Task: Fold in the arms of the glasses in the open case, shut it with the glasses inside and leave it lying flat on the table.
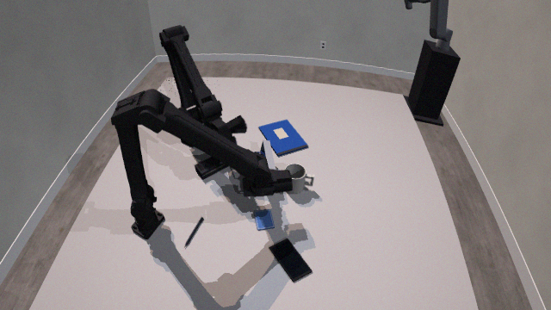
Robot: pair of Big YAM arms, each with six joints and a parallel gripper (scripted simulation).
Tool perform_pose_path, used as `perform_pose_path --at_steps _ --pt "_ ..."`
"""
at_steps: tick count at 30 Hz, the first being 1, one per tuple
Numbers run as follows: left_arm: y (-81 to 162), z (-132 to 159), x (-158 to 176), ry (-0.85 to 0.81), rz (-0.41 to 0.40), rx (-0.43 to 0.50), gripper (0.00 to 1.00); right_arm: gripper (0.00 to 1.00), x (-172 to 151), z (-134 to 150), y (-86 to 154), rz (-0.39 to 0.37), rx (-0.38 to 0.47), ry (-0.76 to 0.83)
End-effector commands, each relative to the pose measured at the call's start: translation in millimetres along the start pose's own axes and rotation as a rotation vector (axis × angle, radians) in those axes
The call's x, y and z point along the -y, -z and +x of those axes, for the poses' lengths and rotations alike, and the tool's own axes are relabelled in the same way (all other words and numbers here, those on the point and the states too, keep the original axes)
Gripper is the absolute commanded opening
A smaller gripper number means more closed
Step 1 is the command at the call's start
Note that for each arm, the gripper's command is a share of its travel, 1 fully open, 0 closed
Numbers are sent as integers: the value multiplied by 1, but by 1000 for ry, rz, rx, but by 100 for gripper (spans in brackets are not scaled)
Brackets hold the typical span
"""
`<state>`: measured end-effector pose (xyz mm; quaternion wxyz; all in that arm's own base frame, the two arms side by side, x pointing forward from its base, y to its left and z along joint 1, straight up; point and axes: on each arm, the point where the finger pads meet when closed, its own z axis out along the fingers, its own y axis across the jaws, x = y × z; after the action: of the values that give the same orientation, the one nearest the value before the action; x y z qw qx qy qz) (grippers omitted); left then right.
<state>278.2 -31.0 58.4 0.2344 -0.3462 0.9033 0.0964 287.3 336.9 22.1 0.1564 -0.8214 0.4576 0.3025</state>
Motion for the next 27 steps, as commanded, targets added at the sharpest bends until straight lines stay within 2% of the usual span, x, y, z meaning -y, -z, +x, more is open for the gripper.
perform_pose_path --at_steps 1,27 --pt "-19 -6 -23 28 -67 22 0 57 -30 10 -15 -89 0 68" --pt "-17 -10 -19 45 -59 28 0 57 -30 10 -15 -89 0 68"
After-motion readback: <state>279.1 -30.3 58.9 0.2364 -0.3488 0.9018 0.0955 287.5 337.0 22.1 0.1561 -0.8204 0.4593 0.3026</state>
